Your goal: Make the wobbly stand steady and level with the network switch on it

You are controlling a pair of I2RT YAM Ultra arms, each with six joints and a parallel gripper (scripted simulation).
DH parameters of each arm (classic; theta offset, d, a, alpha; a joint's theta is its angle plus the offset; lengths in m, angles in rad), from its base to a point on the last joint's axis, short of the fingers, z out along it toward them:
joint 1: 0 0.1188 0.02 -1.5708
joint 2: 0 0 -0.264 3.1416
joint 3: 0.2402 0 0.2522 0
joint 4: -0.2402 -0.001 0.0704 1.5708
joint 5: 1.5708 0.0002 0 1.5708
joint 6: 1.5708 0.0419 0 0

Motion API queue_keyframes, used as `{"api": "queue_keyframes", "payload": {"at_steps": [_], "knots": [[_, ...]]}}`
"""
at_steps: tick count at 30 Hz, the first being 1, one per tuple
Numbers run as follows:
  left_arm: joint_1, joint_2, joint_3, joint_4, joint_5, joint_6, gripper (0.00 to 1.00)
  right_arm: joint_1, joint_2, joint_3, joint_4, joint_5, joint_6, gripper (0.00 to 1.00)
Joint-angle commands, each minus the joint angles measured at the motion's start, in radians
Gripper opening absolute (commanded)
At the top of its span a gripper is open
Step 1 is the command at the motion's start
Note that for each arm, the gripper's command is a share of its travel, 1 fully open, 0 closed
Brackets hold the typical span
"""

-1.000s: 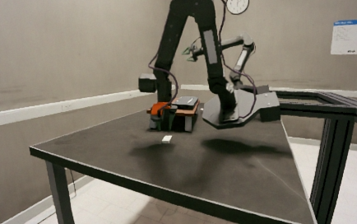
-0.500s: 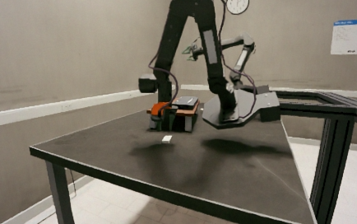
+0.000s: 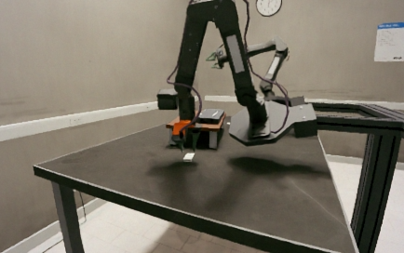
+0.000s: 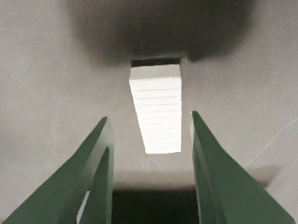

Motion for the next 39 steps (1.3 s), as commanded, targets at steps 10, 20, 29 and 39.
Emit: {"api": "queue_keyframes", "payload": {"at_steps": [10, 20, 29, 39], "knots": [[0.031, 0.075, -0.029, 0.125, 0.01, 0.05, 0.43, 0.008, -0.002, 0.039, 0.014, -0.017, -0.015, 1.0], [0.06, 0.149, -0.024, 0.219, 0.028, 0.082, 0.43, 0.008, -0.002, 0.039, 0.014, -0.017, -0.015, 1.0], [0.048, 0.156, -0.013, 0.221, 0.008, 0.082, 0.0, 0.008, -0.002, 0.039, 0.014, -0.017, -0.015, 1.0], [0.048, 0.156, -0.013, 0.212, 0.008, 0.08, 0.0, 0.008, -0.002, 0.039, 0.014, -0.017, -0.015, 1.0]]}}
